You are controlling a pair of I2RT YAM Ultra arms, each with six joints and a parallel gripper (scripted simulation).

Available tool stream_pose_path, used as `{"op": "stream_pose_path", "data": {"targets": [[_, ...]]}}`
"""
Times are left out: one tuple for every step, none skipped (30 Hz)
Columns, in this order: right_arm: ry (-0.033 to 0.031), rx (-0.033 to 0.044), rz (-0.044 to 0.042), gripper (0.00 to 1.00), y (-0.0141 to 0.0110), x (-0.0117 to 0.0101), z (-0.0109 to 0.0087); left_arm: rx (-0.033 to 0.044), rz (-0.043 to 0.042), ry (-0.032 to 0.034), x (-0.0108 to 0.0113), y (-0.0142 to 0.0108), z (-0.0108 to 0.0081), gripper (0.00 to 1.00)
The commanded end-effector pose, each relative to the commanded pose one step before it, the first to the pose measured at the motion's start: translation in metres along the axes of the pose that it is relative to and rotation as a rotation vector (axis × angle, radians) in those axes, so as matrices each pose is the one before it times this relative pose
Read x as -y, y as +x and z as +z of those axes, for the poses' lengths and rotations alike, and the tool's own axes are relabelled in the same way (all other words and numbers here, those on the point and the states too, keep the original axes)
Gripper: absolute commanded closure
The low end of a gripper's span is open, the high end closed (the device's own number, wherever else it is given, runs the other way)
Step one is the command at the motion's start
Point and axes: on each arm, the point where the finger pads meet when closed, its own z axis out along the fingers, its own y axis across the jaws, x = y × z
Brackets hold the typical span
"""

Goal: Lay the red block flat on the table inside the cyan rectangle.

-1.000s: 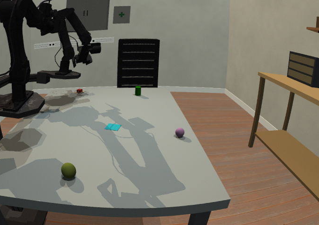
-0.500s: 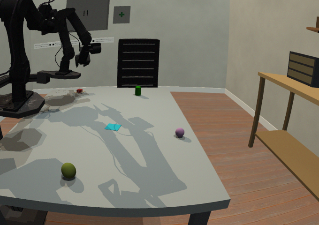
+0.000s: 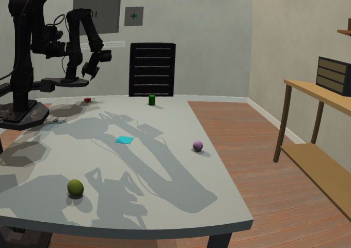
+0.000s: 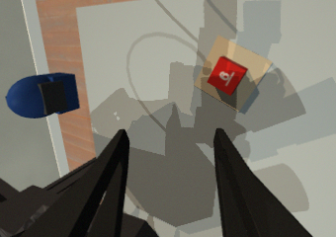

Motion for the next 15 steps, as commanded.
{"op": "stream_pose_path", "data": {"targets": [[0.00922,0.11762,0.00828,0.00,-0.01318,0.00444,0.00175,-0.04715,0.21065,0.07736,0.01554,-0.00804,0.00637,0.45],[-0.00056,-0.00309,-0.00019,0.00,0.00476,-0.00026,-0.00031,-0.01205,0.03867,0.00703,0.00103,0.00066,0.00216,0.45],[-0.00043,-0.00155,-0.00013,0.00,0.00413,-0.00020,-0.00037,-0.01153,0.03829,0.00760,0.00102,0.00058,0.00216,0.45],[-0.00054,-0.00318,-0.00022,0.00,0.00439,-0.00023,-0.00044,-0.01108,0.03829,0.00822,0.00102,0.00051,0.00218,0.45],[-0.00041,-0.00162,-0.00018,0.00,0.00376,-0.00017,-0.00048,-0.01050,0.03793,0.00873,0.00101,0.00044,0.00218,0.45],[0.00000,0.00000,0.00000,0.00,0.00000,0.00000,0.00000,0.00000,0.00000,0.00000,0.00000,0.00000,0.00000,0.45],[0.00000,0.00000,0.00000,0.00,0.00000,0.00000,0.00000,0.00000,0.00000,0.00000,0.00000,0.00000,0.00000,0.45],[0.00184,0.01350,0.00242,0.00,-0.00273,0.00059,0.00144,-0.00678,0.04273,0.01214,0.00173,-0.00002,0.00166,0.45],[-0.00203,-0.00954,-0.00154,0.00,0.00711,-0.00065,-0.00246,-0.00887,0.04254,0.01155,0.00131,0.00016,0.00218,0.45],[-0.00053,-0.00341,-0.00065,0.00,0.00394,-0.00018,-0.00064,-0.00955,0.04051,0.01103,0.00099,0.00026,0.00242,0.45],[-0.00051,-0.00330,-0.00051,0.00,0.00372,-0.00017,-0.00065,-0.00906,0.03721,0.01044,0.00077,0.00027,0.00241,0.45],[-0.00080,-0.00626,-0.00080,0.00,0.00513,-0.00026,-0.00088,-0.01115,0.04809,0.01420,0.00092,0.00033,0.00321,0.45],[-0.00058,-0.00386,-0.00054,0.00,0.00400,-0.00018,-0.00080,-0.00900,0.04438,0.01381,0.00084,0.00019,0.00293,0.45],[-0.00055,-0.00435,-0.00031,0.00,0.00342,-0.00017,-0.00066,-0.00658,0.03926,0.01271,0.00077,0.00003,0.00251,0.45],[-0.00034,-0.00203,-0.00019,0.00,0.00248,-0.00010,-0.00058,-0.00504,0.03682,0.01222,0.00072,-0.00007,0.00229,0.45]]}}
